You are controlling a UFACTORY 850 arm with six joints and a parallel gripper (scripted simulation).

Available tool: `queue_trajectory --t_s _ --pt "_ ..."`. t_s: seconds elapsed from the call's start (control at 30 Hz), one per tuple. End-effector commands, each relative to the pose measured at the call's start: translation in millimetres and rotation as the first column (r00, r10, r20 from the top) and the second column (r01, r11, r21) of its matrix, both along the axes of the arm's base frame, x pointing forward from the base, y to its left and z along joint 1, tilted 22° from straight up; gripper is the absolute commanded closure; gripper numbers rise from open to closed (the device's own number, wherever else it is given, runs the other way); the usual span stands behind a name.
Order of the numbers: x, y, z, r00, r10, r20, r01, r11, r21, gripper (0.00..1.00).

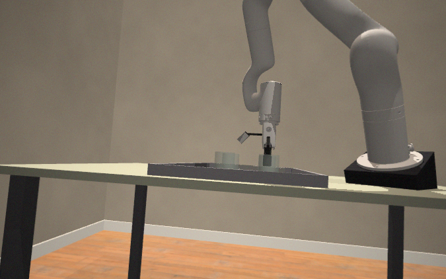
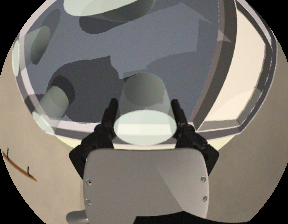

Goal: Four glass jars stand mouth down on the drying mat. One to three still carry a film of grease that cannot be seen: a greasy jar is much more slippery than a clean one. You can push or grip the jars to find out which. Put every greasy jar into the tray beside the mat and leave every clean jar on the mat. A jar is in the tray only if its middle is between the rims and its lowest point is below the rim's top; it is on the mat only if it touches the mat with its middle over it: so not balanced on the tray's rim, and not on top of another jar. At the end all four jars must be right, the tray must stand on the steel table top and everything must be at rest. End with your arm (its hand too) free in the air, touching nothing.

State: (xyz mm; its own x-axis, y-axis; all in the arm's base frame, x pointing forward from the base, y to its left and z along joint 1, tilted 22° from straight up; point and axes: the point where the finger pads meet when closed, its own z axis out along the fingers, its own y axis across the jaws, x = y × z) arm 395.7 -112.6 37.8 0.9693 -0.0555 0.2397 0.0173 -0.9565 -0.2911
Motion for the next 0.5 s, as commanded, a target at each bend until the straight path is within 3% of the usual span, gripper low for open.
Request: queue_trajectory --t_s 0.0,0.47 --pt "0.5 -0.4 0.4 1.0 0.0 0.001 0.0 1.0 -0.001 0.22" --pt "0.5 -0.4 0.4 1.0 0.0 0.001 0.0 1.0 -0.001 0.25"
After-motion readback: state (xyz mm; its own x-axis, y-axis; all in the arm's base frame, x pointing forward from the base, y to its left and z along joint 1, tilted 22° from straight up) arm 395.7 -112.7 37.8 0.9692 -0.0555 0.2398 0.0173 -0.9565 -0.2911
